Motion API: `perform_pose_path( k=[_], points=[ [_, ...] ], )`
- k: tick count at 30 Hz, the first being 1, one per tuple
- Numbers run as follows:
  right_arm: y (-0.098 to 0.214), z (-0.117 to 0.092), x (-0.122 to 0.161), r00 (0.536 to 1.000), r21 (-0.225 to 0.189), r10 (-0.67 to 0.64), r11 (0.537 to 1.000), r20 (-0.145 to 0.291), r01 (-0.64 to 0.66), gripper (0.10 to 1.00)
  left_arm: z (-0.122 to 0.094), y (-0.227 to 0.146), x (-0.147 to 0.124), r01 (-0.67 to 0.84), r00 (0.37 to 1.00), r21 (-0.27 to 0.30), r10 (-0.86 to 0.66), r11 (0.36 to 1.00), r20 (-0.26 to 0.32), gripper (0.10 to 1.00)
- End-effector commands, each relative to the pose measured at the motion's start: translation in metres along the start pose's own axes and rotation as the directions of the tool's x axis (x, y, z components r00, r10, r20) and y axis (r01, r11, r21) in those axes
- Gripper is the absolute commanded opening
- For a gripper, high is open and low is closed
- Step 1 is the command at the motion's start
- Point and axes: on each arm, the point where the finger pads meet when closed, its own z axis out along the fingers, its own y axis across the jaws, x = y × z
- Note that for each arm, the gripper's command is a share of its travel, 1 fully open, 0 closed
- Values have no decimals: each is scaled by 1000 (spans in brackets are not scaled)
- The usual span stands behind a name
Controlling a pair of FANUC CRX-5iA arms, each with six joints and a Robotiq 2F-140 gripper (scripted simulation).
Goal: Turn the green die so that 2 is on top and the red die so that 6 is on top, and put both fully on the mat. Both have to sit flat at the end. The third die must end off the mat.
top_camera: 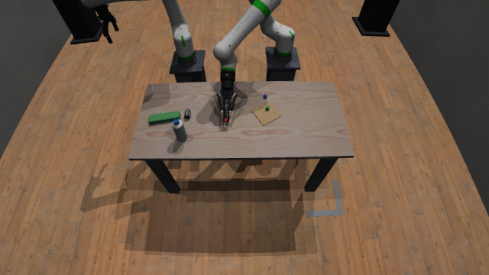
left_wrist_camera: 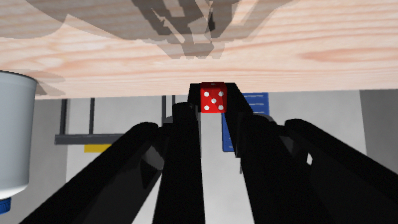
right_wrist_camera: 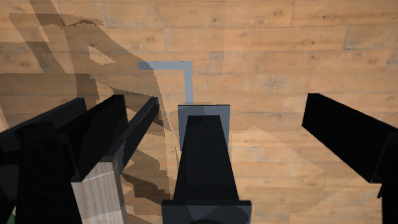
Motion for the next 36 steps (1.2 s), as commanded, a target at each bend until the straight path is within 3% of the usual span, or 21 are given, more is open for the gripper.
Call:
perform_pose_path(
  k=[1,12,36],
  points=[
    [0,-1,0,1000,0,0,1000,-2,0,1000,6,0,9,2,1000,0,-2,1000,3,184],
    [0,-1,0,1000,0,0,1000,-2,0,1000,13,0,23,2,1000,0,-2,1000,3,184],
    [0,-1,0,1000,0,0,1000,-2,0,1000,13,0,23,2,1000,0,-2,1000,3,184]
  ],
)
